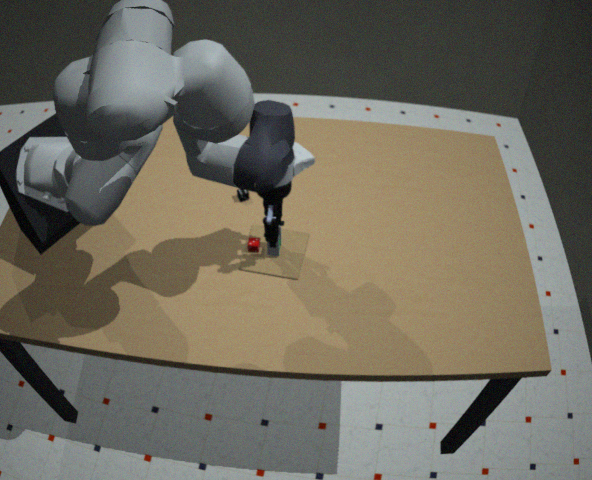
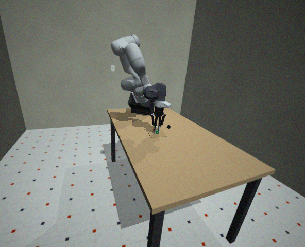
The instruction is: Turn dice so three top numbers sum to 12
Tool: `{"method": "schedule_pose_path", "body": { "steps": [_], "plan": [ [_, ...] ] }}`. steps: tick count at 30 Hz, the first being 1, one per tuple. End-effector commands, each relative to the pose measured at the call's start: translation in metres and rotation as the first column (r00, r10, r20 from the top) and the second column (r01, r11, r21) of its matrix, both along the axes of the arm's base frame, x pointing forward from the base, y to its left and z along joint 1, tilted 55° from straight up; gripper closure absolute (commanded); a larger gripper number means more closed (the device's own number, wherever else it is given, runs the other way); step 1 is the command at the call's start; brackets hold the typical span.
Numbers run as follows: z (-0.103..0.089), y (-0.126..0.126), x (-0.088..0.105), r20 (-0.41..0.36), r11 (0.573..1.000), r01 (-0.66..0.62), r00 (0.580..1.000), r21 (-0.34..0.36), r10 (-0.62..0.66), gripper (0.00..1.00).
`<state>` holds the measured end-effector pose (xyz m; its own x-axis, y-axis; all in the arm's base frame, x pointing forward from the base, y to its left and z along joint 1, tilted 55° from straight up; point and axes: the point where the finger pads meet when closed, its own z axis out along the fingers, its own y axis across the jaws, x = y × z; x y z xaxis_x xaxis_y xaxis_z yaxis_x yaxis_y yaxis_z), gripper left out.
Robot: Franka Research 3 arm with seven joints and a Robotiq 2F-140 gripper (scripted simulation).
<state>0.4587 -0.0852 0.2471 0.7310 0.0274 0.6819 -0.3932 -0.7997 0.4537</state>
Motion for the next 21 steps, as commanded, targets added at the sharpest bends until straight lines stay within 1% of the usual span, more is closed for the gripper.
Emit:
{"method": "schedule_pose_path", "body": {
  "steps": [1,21],
  "plan": [
    [0.0015,0.0001,0.0011,0.008,1.0,0.003,1.0,0.006,-0.003,0.87],
    [0.0003,-0.0012,0.0023,0.008,1.0,0.003,1.0,0.006,-0.003,0.87]
  ]
}}
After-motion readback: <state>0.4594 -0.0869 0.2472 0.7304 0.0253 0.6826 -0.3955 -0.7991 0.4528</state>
